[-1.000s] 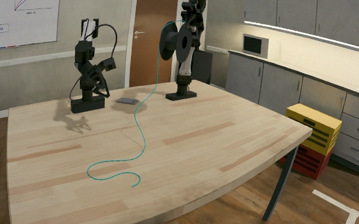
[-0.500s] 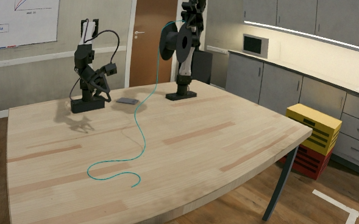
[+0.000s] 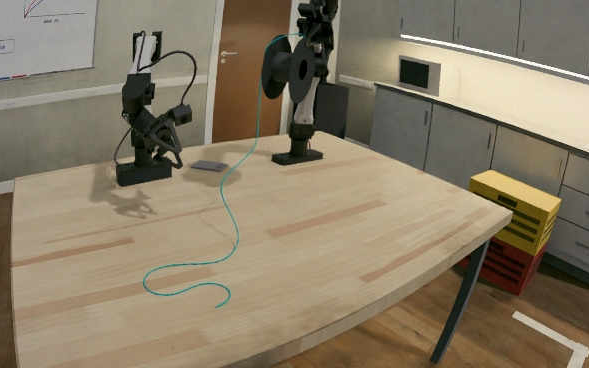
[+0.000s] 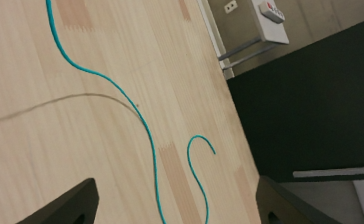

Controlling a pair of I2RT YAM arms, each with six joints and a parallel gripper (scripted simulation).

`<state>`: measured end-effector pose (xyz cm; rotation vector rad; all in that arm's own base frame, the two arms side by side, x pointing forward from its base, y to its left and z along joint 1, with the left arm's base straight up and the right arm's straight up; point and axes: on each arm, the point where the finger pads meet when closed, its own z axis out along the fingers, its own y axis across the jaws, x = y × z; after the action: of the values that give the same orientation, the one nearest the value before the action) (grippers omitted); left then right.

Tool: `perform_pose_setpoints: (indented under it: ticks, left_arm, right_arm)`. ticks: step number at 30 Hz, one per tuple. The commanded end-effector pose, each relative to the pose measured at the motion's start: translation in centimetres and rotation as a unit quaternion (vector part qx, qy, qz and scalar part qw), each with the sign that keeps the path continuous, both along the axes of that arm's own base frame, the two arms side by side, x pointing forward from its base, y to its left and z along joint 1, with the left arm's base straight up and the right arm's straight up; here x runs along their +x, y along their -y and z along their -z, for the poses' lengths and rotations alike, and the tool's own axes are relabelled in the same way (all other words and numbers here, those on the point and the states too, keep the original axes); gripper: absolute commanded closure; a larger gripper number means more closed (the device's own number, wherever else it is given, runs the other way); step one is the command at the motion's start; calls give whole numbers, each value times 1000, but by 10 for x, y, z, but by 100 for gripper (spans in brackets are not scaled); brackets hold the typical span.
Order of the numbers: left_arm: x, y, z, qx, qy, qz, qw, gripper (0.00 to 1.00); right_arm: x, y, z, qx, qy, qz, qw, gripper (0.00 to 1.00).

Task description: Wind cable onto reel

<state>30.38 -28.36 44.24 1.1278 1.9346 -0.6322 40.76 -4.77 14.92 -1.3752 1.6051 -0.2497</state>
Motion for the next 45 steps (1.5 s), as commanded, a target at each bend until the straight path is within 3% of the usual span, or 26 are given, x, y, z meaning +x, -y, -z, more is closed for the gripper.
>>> perform_pose_setpoints:
  ticks: [1, 11, 35, 45]
  left_arm:
    - [-1, 5, -21, -30, 26, 5, 999, 100]
    - [-1, 5, -21, -30, 26, 5, 999, 100]
    - [-1, 6, -21, -30, 26, 5, 999, 100]
    - [-1, 6, -21, -30, 26, 5, 999, 100]
  right_arm:
    - [-5, -7, 0, -2, -3, -4, 1000, 20]
    - [-10, -19, -7, -4, 10, -1, 1000, 20]
    - [-57, -105, -7, -2, 8, 0, 1000, 20]
    - [-66, -120, -7, -2, 7, 0, 1000, 20]
